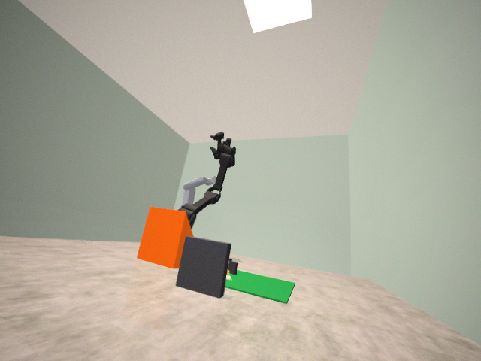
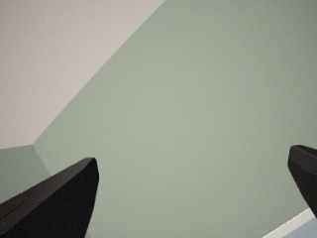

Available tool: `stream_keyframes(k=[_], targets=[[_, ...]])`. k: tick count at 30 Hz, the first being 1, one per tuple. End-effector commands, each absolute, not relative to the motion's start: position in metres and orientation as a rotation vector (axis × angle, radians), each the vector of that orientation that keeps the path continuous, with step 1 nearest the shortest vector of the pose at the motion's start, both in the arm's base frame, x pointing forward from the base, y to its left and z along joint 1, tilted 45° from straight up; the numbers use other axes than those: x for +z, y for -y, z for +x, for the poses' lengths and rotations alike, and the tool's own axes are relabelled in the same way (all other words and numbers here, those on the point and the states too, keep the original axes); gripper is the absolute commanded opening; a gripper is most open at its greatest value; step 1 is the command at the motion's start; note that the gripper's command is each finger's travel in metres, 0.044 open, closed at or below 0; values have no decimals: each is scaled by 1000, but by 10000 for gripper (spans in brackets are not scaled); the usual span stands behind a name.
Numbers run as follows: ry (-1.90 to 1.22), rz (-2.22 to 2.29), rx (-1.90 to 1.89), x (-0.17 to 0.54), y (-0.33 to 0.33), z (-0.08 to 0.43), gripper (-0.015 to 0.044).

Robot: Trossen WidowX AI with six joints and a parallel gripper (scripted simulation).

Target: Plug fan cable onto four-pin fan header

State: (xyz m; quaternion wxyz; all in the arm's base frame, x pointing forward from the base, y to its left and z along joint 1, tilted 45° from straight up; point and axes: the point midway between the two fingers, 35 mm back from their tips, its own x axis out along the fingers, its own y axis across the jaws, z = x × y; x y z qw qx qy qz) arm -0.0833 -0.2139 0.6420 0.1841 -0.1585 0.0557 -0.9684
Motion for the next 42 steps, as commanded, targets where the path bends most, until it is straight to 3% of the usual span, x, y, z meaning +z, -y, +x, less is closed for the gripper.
stream_keyframes(k=[1,9,26,34,42], targets=[[-157,-447,-2731,642,214,-83,426],[-335,-641,-2504,633,276,-38,440],[-675,-902,-1639,515,398,150,440],[-779,-834,-1169,415,407,239,440],[-889,-658,-722,305,371,306,440]])
